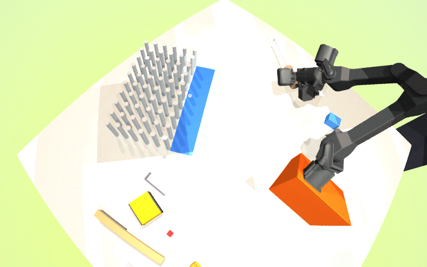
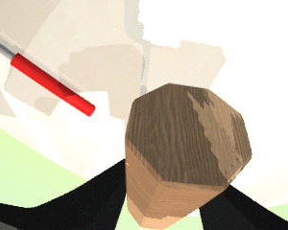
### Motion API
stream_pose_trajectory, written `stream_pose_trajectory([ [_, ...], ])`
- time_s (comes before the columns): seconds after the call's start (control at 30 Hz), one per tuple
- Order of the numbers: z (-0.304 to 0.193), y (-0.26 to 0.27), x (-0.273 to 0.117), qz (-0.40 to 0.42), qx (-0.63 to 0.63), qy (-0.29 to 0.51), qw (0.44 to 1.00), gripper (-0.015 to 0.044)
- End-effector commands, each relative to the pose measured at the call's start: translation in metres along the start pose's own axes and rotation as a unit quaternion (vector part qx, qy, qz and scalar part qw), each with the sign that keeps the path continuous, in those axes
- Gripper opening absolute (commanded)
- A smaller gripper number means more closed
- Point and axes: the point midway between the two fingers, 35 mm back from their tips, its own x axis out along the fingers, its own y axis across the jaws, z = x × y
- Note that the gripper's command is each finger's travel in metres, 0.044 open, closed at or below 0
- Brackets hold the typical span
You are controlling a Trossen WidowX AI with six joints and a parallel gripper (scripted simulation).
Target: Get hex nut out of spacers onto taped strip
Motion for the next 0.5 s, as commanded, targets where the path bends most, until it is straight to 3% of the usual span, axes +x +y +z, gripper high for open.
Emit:
stream_pose_trajectory([
  [0.0,0.0029,-0.0023,0.0037,-0.003,-0.003,-0.001,1.0,0.0],
  [0.47,0.0089,-0.0019,0.0117,-0.003,-0.003,-0.001,1.0,0.0],
])
